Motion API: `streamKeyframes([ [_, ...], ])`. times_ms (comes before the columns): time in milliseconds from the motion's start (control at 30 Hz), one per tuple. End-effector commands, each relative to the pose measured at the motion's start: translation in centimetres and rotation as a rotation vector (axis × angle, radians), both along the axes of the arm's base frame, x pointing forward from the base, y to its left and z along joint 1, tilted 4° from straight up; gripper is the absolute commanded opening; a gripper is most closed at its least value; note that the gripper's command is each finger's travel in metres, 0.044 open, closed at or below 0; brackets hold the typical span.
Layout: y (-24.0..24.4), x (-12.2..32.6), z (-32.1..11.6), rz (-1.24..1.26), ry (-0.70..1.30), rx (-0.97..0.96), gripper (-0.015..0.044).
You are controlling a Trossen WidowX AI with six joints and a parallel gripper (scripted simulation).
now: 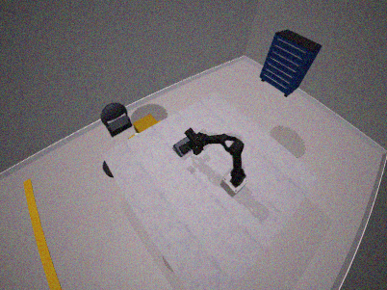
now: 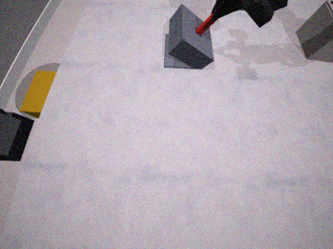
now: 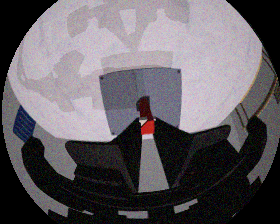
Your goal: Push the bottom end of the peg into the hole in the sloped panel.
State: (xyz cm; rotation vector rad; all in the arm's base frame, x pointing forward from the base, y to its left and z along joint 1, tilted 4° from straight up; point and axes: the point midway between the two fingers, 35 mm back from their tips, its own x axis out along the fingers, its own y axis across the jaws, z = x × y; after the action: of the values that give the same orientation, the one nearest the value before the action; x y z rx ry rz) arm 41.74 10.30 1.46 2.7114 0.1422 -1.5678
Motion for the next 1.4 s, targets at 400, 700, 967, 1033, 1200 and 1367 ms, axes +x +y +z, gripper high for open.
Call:
streamKeyframes([
  [400,0.14,0.6,-0.79,0.003,-0.004,0.001,0.0],
  [700,0.08,0.52,-0.98,-0.001,0.001,0.0,0.0],
  [967,0.08,0.52,-0.98,-0.001,0.001,0.0,0.0053],
  [1033,0.08,0.52,-0.98,-0.001,0.001,0.0,0.0105],
  [1200,0.08,0.52,-0.98,-0.001,0.001,0.0,0.0236],
  [1367,0.07,0.49,-0.91,-0.001,0.001,0.0,0.0368],
])
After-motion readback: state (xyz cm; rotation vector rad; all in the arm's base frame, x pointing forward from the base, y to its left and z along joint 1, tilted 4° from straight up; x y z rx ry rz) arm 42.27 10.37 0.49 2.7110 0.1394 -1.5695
